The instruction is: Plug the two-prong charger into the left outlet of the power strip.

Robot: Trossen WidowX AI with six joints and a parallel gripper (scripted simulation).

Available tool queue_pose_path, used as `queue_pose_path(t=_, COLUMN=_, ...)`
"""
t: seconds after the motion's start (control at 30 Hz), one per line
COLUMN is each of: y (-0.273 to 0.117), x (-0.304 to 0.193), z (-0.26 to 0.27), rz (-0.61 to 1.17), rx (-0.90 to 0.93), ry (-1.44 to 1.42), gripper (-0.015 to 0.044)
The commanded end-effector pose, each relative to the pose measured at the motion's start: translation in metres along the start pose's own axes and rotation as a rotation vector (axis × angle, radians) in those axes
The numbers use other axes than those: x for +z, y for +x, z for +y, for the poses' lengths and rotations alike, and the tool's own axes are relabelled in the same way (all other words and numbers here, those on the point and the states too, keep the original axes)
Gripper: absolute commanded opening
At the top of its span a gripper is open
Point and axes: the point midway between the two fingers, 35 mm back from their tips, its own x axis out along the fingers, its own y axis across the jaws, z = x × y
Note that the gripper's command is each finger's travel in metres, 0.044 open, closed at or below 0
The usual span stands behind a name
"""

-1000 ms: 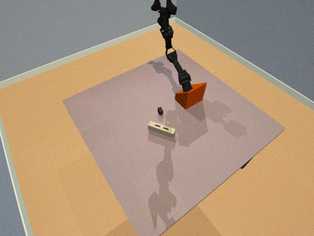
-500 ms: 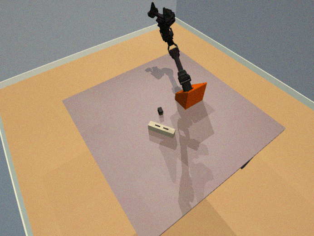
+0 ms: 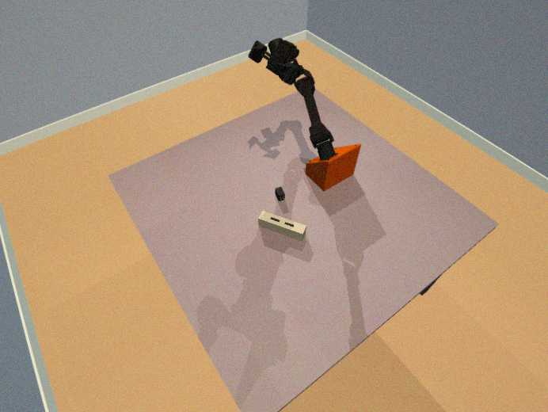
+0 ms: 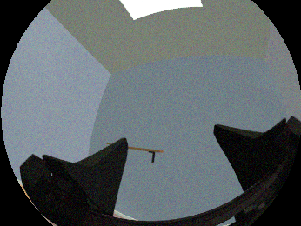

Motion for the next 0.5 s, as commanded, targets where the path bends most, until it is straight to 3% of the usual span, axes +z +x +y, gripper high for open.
queue_pose_path(t=0.0, y=0.010, x=-0.044, z=0.026, rz=0.151, rx=0.069, ry=-0.003, gripper=0.0440)
queue_pose_path(t=0.47, y=0.001, x=-0.180, z=0.087, rz=0.619, rx=0.246, ry=-0.071, gripper=0.0440)
